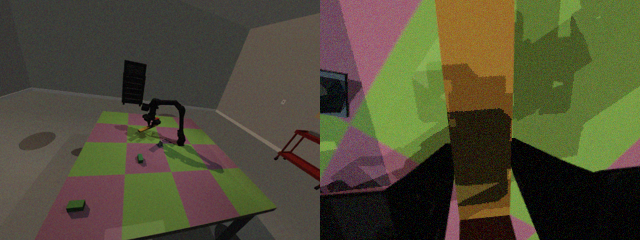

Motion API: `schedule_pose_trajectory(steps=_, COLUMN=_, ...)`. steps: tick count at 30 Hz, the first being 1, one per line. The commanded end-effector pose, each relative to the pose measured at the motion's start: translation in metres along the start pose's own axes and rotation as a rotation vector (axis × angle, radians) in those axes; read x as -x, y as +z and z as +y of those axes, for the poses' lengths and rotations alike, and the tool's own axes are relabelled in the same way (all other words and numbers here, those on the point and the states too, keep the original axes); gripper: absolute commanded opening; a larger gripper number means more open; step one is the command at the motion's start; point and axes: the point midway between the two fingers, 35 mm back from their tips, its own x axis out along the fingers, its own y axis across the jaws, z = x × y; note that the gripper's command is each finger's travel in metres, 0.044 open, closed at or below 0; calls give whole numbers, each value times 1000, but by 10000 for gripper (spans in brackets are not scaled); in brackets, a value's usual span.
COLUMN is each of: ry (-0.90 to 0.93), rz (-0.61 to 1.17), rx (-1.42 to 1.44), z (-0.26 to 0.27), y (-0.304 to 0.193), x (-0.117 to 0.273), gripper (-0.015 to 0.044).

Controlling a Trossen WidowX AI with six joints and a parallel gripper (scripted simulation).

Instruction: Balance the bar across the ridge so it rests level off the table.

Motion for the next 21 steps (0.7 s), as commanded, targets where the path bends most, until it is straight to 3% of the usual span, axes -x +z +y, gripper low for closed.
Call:
schedule_pose_trajectory(steps=1, ry=-10, rz=-5, rx=-150, z=7, y=5, x=3, gripper=0)
schedule_pose_trajectory(steps=21, ry=-5, rz=-9, rx=-945, z=44, y=23, x=3, gripper=0)
